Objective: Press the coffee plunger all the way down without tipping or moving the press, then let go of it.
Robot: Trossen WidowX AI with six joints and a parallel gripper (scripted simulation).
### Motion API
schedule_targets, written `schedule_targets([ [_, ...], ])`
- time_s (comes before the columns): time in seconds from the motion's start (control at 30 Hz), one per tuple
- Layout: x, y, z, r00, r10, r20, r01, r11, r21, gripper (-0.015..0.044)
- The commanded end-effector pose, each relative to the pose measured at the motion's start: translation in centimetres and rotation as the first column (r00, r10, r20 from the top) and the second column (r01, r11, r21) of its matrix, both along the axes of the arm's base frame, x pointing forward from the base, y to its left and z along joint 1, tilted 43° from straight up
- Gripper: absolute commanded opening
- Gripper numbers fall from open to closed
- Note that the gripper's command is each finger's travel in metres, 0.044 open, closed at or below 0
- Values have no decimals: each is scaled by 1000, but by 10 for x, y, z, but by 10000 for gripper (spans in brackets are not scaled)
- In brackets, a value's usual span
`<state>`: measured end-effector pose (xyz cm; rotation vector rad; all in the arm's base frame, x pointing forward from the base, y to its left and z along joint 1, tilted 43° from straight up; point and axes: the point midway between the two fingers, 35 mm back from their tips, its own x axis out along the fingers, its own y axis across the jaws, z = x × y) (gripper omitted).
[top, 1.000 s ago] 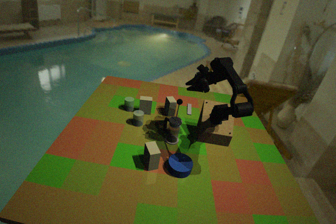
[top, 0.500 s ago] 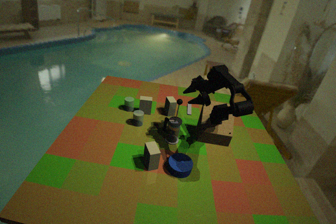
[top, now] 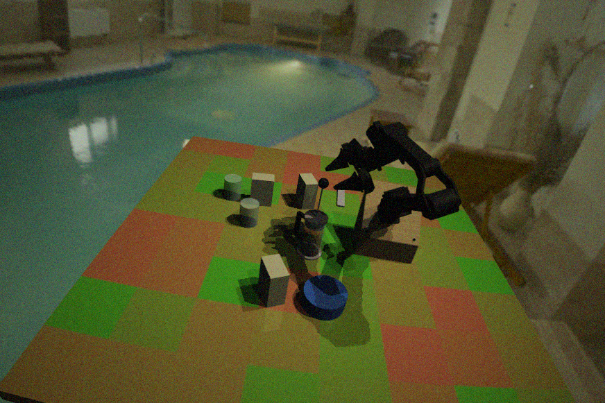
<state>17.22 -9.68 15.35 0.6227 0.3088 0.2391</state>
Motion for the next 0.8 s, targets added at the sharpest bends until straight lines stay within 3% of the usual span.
schedule_targets([
  [0.0, 5, 2, -2, 1000, 2, 6, -2, 1000, 12, 440],
  [0.63, 25, 11, 3, 998, 45, 47, -48, 998, 51, 440],
  [0.77, 25, 11, 3, 998, 45, 47, -48, 998, 51, 335],
])
